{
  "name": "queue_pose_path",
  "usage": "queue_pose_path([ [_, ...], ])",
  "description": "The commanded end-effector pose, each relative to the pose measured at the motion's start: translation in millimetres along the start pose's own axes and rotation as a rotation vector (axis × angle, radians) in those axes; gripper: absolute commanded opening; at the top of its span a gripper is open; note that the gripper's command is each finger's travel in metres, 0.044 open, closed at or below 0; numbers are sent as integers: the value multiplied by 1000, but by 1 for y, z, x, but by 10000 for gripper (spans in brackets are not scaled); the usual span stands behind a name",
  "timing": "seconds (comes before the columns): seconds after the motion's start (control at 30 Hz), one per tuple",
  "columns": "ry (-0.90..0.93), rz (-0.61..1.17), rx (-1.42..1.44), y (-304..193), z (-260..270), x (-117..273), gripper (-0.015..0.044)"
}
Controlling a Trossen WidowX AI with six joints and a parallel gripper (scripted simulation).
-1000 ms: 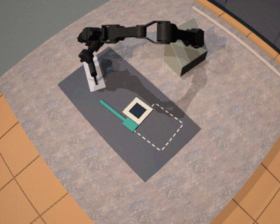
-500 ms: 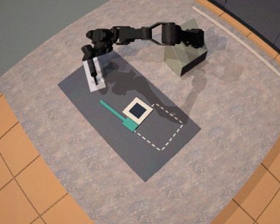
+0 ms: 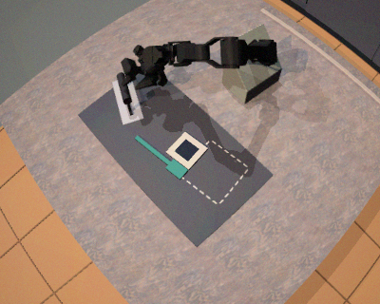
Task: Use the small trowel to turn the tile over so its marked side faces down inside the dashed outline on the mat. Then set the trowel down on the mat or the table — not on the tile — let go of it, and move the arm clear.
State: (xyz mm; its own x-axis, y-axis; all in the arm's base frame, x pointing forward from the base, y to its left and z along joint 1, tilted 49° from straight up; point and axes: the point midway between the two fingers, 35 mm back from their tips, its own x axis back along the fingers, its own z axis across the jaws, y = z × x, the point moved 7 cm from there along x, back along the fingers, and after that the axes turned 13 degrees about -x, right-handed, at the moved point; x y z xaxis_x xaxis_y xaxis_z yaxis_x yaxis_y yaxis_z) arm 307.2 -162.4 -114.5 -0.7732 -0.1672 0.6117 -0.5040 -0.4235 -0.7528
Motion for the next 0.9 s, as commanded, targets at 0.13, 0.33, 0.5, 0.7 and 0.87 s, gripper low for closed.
queue_pose_path([
  [0.13,4,12,-60,-2,-5,1,300],
  [0.33,3,11,-58,-2,-4,-8,300],
  [0.5,3,11,-58,-3,-4,-16,300],
  [0.7,3,11,-59,-3,-3,-26,300],
  [0.87,3,12,-59,-3,-3,-35,300],
])
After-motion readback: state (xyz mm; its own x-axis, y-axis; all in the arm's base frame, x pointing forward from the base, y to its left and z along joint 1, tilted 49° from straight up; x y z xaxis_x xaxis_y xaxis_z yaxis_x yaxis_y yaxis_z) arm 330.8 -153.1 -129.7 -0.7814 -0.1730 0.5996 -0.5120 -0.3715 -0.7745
